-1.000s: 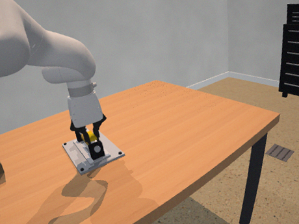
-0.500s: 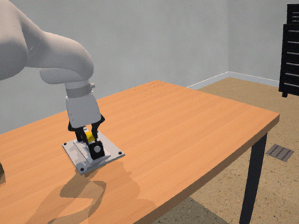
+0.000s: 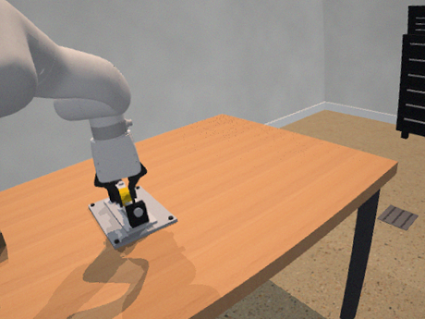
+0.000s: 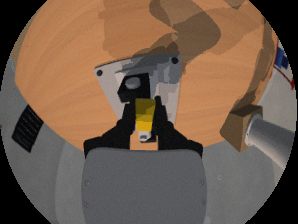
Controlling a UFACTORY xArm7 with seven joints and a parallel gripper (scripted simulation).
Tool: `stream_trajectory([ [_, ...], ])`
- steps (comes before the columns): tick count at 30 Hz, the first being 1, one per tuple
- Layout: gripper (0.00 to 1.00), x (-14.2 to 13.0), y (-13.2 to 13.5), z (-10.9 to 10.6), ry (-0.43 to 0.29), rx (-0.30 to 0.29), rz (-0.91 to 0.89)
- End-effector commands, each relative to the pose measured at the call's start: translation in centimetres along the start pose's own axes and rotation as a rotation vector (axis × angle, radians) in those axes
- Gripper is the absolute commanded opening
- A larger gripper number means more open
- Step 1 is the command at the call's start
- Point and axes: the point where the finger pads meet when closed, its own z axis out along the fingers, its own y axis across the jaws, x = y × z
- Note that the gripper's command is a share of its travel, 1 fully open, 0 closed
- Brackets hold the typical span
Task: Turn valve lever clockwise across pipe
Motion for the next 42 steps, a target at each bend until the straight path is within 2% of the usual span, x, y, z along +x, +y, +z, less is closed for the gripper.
stream_trajectory([
  [1,0.0,-0.1,0.2,-0.1,-0.001,0.0,0.028],
  [42,0.0,-0.3,1.9,-0.1,-0.001,0.0,0.257],
])
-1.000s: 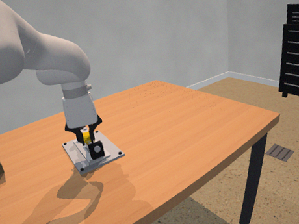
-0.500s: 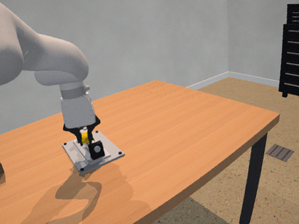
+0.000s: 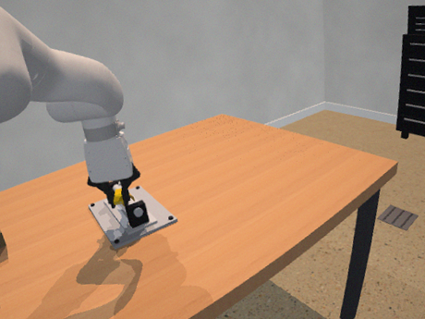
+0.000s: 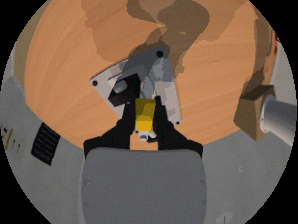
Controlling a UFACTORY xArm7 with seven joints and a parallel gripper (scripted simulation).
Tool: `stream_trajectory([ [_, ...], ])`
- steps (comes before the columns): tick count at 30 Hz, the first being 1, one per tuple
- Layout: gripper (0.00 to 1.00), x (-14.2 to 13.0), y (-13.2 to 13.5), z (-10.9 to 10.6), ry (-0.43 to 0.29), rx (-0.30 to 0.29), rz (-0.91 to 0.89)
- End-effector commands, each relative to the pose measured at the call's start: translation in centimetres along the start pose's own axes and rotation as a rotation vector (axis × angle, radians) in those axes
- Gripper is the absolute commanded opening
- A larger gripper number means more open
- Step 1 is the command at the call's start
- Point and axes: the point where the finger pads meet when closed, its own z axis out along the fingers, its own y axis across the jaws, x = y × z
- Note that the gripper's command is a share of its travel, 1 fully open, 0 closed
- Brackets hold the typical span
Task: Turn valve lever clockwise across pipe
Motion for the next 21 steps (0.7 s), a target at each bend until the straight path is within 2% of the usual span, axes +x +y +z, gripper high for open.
stream_trajectory([
  [1,0.0,-0.11,0.38,-0.09,-0.002,-0.001,0.039],
  [21,0.0,-0.19,1.22,-0.09,-0.001,-0.001,0.154],
])
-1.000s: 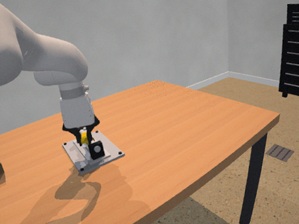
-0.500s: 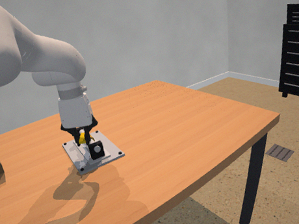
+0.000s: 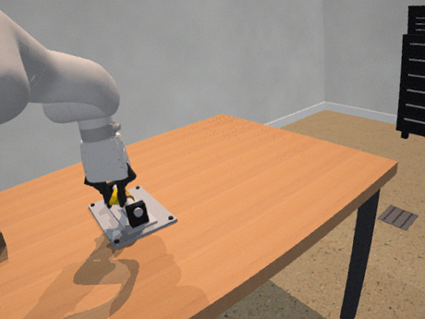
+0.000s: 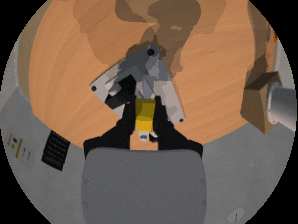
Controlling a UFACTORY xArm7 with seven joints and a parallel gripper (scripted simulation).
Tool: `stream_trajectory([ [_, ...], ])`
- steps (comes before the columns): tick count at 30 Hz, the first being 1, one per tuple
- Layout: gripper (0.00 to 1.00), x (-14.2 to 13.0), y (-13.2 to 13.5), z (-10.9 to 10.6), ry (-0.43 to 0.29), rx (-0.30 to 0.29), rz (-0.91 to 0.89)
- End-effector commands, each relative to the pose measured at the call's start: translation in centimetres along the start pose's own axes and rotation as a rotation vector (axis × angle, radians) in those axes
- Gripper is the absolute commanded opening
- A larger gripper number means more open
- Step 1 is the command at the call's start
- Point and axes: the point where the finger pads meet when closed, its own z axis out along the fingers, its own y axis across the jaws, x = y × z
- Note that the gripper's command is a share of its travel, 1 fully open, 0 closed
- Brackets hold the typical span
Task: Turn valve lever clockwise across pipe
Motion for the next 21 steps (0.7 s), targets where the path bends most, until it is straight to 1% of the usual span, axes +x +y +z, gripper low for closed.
stream_trajectory([
  [1,0.0,-0.11,0.36,-0.09,-0.002,-0.001,0.032],
  [21,0.0,-0.17,1.11,-0.09,-0.002,-0.001,0.134],
])
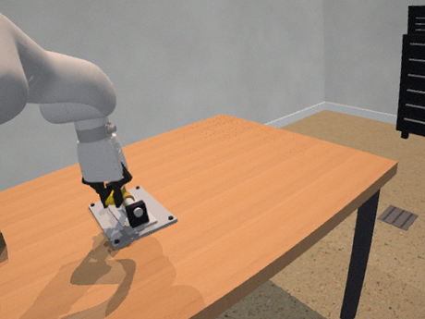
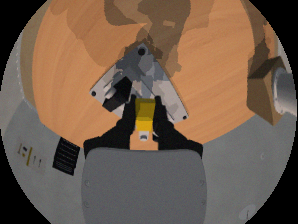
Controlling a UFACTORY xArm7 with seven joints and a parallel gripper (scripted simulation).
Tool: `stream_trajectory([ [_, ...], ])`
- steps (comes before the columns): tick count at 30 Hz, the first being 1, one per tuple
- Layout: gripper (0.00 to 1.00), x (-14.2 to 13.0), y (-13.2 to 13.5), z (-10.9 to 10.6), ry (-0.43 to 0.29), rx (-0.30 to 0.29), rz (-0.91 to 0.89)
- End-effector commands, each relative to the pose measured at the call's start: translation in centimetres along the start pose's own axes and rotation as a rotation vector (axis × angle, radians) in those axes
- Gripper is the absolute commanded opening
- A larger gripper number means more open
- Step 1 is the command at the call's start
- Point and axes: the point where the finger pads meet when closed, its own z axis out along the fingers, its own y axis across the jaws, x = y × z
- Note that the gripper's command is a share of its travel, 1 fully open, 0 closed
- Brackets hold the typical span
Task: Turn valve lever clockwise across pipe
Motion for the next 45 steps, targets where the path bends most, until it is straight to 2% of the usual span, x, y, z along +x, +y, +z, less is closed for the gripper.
stream_trajectory([
  [1,0.0,-0.1,0.3,-0.1,-0.003,-0.001,0.013],
  [45,0.0,-0.4,2.1,-0.1,-0.002,-0.002,0.266],
])
